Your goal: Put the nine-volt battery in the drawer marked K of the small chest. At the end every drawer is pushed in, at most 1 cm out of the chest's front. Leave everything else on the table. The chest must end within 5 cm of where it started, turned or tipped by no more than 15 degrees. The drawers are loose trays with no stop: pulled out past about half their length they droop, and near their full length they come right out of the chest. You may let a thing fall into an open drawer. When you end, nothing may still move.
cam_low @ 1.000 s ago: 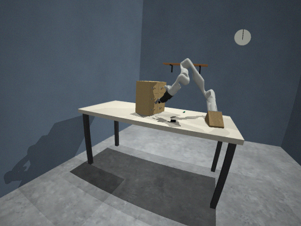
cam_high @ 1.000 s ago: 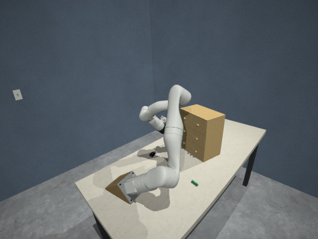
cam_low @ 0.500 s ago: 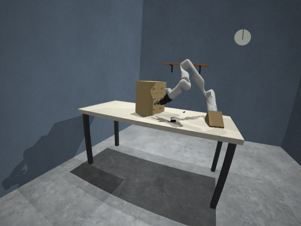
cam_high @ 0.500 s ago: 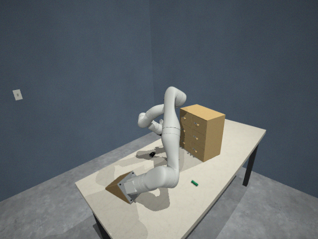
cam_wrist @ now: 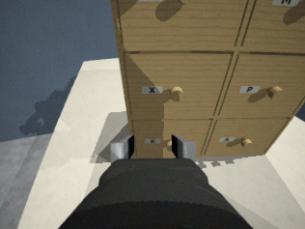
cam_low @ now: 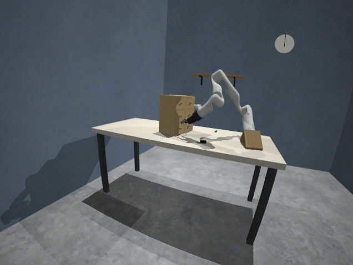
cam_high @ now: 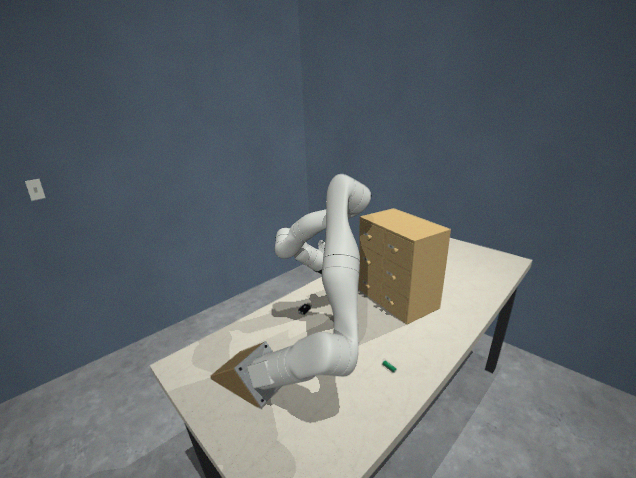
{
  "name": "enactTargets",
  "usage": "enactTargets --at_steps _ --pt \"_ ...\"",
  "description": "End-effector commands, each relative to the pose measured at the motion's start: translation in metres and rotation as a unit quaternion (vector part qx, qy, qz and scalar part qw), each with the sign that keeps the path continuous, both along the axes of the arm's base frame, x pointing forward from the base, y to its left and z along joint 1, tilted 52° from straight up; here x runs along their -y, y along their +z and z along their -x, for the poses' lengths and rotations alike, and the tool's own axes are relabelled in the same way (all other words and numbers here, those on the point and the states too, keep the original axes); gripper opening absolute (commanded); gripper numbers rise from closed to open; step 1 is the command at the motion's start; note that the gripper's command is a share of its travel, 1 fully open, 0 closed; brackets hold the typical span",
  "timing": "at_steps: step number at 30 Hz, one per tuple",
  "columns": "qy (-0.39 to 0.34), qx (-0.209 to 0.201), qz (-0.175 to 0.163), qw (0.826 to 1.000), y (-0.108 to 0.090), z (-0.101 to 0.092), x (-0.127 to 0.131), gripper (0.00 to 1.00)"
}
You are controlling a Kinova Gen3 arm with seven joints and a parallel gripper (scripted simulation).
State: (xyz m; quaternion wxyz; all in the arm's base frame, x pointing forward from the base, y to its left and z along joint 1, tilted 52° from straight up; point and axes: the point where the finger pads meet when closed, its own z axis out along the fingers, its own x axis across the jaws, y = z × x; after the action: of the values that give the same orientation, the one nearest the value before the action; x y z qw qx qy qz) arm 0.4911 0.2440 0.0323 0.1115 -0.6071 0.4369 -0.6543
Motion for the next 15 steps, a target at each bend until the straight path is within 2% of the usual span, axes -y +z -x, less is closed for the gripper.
enactTargets --at_steps 1,6,15 --pt "0.0 0.0 0.0 1.0 -0.002 -0.001 0.002 1.0" --pt "0.0 0.0 0.0 1.0 -0.007 -0.003 0.008 1.0" --pt "0.0 0.0 0.0 1.0 -0.033 -0.015 0.039 1.0"
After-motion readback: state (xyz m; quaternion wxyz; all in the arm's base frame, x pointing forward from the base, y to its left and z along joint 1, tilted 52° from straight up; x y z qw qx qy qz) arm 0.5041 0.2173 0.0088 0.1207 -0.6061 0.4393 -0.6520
